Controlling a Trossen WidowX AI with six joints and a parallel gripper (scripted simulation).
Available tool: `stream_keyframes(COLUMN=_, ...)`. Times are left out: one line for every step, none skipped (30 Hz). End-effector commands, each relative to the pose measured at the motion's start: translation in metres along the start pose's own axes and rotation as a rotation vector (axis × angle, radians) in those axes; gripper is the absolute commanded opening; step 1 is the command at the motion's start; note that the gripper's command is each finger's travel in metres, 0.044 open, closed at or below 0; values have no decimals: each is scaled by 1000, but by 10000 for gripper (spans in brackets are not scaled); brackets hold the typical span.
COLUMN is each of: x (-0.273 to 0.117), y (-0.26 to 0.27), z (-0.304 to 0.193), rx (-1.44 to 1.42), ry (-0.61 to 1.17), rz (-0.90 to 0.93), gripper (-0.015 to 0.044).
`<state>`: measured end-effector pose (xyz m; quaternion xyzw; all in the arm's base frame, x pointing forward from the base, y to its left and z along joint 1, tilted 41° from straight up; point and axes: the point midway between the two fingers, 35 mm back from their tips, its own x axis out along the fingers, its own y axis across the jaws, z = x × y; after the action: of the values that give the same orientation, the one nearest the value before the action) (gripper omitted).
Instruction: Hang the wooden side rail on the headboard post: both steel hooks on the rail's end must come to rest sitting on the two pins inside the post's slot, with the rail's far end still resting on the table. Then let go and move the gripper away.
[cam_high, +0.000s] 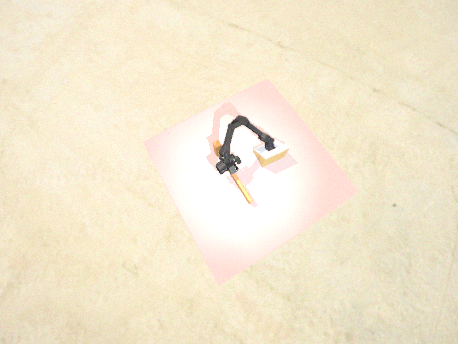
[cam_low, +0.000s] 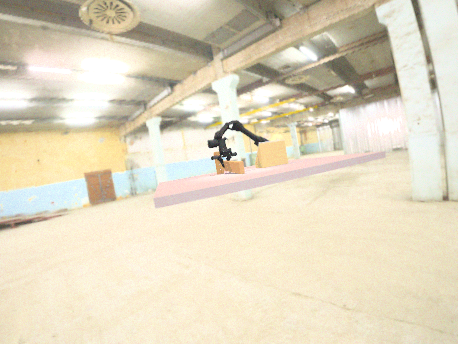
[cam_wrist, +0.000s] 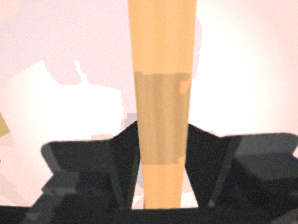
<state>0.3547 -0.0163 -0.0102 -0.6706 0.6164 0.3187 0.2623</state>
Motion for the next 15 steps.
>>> stream_keyframes(x=-4, y=-2, z=-1, rx=1, ry=-2, rz=-10, gripper=0)
stream_keyframes(x=-4, y=-2, z=-1, rx=1, ry=-2, rz=-10, gripper=0)
stream_keyframes(x=-4, y=-2, z=-2, rx=1, ry=-2, rz=-10, gripper=0)
stream_keyframes(x=-4, y=-2, z=-2, rx=1, ry=-2, rz=-10, gripper=0)
stream_keyframes(x=-4, y=-2, z=-2, rx=1, ry=-2, rz=-10, gripper=0)
stream_keyframes(x=-4, y=-2, z=-2, rx=1, ry=-2, rz=-10, gripper=0)
stream_keyframes(x=-4, y=-3, z=-2, rx=1, ry=-2, rz=-10, gripper=0)
stream_keyframes(x=-5, y=-3, z=-2, rx=1, ry=-2, rz=-10, gripper=0)
stream_keyframes(x=-5, y=-3, z=-2, rx=1, ry=-2, rz=-10, gripper=0)
stream_keyframes(x=-5, y=-3, z=-2, rx=1, ry=-2, rz=-10, gripper=0)
stream_keyframes(x=-5, y=-3, z=-2, rx=1, ry=-2, rz=-10, gripper=0)
stream_keyframes(x=-5, y=-3, z=-3, rx=1, ry=-2, rz=-10, gripper=0)
stream_keyframes(x=-5, y=-3, z=-3, rx=1, ry=-2, rz=-10, gripper=0)
stream_keyframes(x=-5, y=-3, z=-3, rx=1, ry=-2, rz=-10, gripper=0)
stream_keyframes(x=-5, y=-3, z=-3, rx=1, ry=-2, rz=-10, gripper=0)
